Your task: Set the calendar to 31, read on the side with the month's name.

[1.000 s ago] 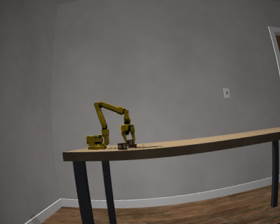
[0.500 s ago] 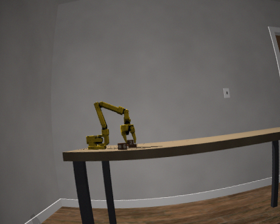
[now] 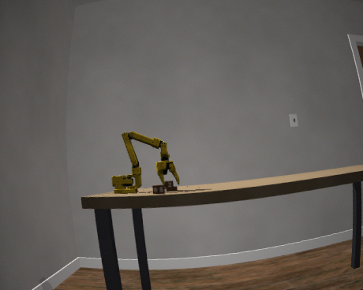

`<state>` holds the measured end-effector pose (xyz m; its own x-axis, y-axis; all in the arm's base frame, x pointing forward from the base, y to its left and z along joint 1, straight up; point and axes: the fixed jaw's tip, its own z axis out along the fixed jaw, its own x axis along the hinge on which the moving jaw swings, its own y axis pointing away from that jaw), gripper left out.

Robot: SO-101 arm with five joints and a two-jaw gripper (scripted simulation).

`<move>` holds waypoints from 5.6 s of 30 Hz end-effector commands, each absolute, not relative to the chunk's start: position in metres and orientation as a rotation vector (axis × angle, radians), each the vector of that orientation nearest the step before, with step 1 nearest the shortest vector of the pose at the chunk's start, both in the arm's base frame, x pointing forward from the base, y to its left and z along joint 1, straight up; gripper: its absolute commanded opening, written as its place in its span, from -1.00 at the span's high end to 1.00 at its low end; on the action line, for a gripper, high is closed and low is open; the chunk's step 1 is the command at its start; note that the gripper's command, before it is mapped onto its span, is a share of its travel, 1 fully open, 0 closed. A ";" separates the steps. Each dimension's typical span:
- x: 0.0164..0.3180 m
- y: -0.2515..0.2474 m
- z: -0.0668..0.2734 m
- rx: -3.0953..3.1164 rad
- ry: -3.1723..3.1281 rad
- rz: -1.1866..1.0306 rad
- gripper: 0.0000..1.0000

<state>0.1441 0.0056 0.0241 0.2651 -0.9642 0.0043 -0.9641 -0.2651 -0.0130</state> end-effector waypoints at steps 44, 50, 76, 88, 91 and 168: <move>0.144 0.007 0.085 -2.482 1.895 -0.034 0.29; 0.144 0.007 0.085 -2.482 1.895 -0.034 0.29; 0.149 0.008 0.128 -2.264 1.729 -0.433 0.30; 0.146 0.007 0.144 -2.178 1.663 -0.560 0.30; 0.146 0.007 0.144 -2.178 1.663 -0.560 0.30; 0.160 -0.161 0.161 0.980 2.459 -0.308 0.30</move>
